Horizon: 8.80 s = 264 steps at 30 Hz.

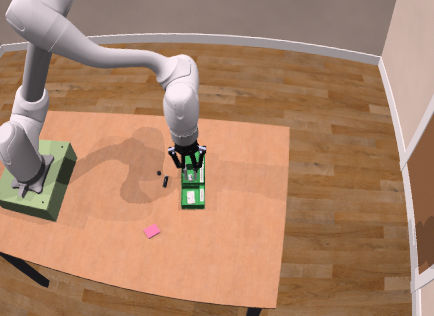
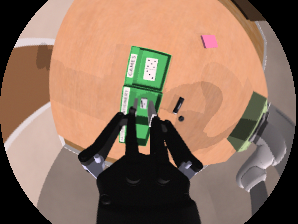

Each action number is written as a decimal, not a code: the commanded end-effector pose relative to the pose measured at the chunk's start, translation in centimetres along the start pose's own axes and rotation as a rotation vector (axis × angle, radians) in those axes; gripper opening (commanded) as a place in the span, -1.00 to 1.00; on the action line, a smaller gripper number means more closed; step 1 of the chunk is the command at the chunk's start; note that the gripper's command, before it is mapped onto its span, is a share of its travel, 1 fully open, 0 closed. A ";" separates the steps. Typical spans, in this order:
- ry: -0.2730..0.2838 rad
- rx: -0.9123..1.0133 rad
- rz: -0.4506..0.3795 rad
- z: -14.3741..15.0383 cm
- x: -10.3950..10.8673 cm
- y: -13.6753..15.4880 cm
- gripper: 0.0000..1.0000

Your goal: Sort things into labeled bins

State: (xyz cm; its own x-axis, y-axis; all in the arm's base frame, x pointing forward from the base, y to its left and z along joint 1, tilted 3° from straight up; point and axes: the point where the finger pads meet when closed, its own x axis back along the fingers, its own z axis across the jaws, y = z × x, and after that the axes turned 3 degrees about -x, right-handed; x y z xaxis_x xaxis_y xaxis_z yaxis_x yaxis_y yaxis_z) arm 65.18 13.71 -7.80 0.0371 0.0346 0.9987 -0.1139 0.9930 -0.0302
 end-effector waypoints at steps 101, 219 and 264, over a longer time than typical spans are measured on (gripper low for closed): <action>0.000 -0.988 0.000 12.7 5.0 -22.7 -0.33; 0.000 -0.988 0.000 12.7 4.0 -22.7 -0.57; 0.000 -0.988 0.000 5.4 4.7 -9.6 -0.57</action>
State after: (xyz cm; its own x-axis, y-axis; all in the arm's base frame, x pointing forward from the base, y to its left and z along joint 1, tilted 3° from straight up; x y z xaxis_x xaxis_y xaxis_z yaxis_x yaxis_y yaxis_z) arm 60.32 1.96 -2.55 0.0368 0.0338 0.9988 0.7661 0.6408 -0.0499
